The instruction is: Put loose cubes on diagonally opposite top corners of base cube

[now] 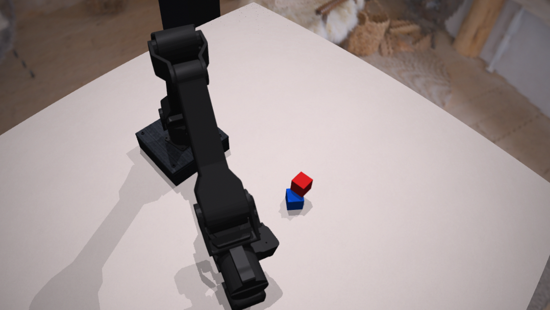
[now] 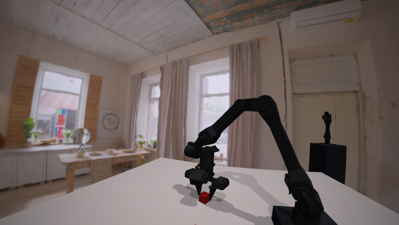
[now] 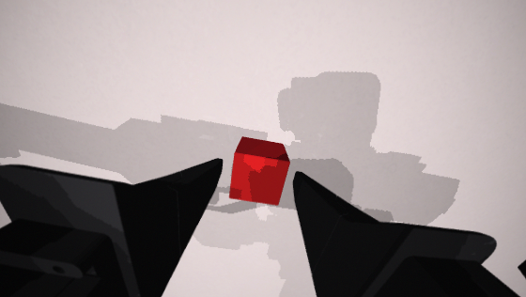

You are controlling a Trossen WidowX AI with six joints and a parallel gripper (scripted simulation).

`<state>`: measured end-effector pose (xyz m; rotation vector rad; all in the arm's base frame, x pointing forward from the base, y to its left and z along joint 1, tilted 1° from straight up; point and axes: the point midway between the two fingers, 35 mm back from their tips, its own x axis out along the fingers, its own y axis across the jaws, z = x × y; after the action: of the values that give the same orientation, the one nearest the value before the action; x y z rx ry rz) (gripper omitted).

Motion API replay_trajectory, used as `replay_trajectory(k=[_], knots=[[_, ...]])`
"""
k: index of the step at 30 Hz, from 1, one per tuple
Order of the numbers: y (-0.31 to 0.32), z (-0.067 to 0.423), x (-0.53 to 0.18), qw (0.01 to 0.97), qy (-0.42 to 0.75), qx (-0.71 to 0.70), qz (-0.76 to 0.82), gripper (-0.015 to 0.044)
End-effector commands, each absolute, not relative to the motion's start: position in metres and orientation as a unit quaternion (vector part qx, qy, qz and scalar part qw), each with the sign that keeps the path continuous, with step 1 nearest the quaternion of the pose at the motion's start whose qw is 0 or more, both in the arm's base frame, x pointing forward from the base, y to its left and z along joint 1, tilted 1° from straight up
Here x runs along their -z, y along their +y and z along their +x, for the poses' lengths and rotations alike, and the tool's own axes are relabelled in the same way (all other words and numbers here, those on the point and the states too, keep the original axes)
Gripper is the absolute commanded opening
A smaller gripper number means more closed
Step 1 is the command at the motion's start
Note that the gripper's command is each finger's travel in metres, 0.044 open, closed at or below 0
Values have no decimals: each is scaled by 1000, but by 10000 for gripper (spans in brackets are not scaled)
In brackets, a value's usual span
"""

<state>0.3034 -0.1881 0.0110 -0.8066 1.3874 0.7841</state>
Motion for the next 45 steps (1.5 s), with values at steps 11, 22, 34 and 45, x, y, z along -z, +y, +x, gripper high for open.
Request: replay_trajectory(k=[11,22,34,45], knots=[[-188,304,-16,628,604,-343,-351,105],[-190,306,-50,628,604,-343,-351,105],[-190,304,-88,628,604,-343,-351,105],[-188,299,-118,628,604,-343,-351,105]])
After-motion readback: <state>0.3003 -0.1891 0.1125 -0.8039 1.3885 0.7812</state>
